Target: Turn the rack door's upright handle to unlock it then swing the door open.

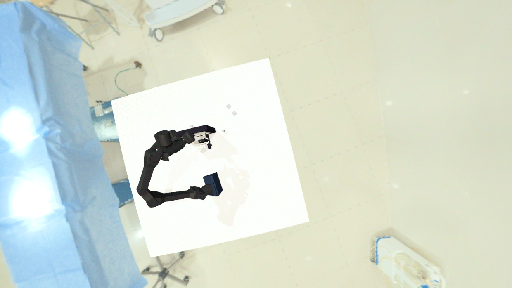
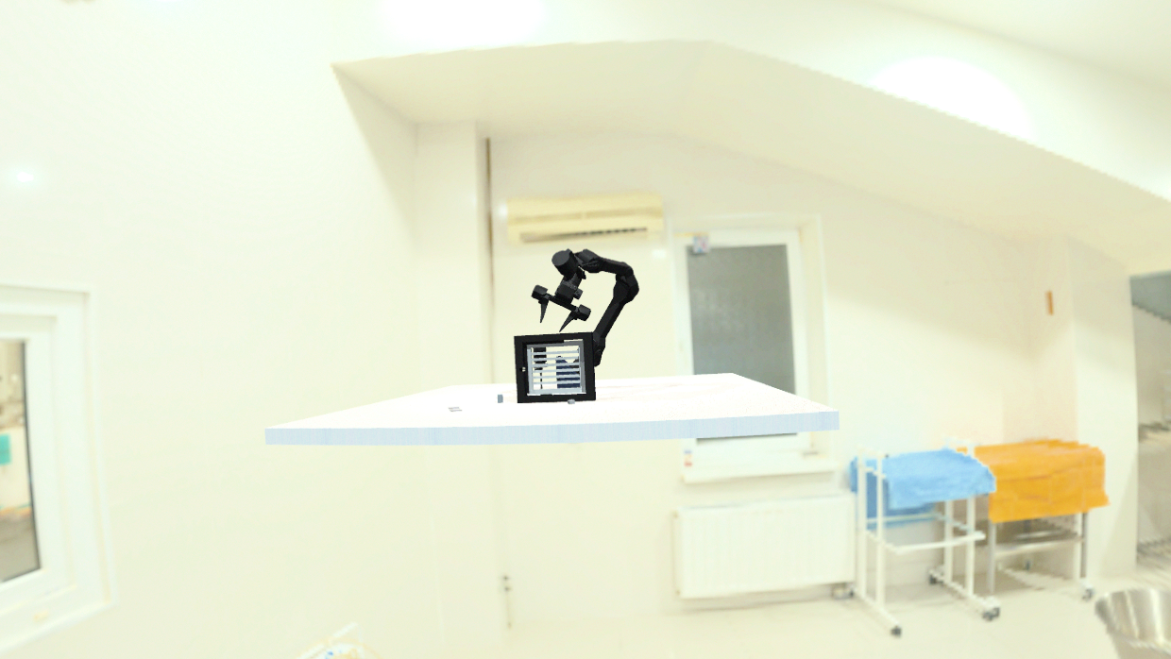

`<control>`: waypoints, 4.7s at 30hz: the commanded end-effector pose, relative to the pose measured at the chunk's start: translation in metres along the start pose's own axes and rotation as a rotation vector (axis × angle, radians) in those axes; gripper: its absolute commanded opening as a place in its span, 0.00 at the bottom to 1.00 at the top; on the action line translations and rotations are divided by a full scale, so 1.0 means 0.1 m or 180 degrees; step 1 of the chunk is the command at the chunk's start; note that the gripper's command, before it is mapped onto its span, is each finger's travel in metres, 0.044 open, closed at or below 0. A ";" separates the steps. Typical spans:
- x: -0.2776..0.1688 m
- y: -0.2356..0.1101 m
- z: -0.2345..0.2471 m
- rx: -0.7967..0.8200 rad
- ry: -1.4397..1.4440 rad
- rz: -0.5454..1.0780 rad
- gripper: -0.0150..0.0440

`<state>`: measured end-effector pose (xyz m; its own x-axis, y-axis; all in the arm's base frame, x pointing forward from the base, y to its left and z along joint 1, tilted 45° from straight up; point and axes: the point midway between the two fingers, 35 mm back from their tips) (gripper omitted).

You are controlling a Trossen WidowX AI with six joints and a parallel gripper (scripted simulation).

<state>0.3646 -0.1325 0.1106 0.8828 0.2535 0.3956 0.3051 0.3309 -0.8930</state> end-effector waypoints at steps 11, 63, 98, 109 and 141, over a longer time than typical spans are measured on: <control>-0.30 0.11 -0.19 0.0816 0.0421 0.0162 0.76; -0.53 0.65 -0.07 0.1538 0.0875 0.0563 0.76; -0.55 0.76 0.00 0.1548 0.0989 0.0695 0.30; -0.55 0.76 0.00 0.1344 0.2645 0.1106 0.30; -0.55 0.76 0.00 0.0423 0.6824 0.2035 0.30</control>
<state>0.3393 -0.1218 0.0206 -0.1384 -0.7177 -0.6824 -0.0294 0.6918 -0.7215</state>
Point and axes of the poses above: the point midway between the two fingers, 35 mm back from their tips, its own y axis out along the fingers, its own z axis across the jaws, x = y × z, and after that the axes turned 11 degrees about -y, right-handed
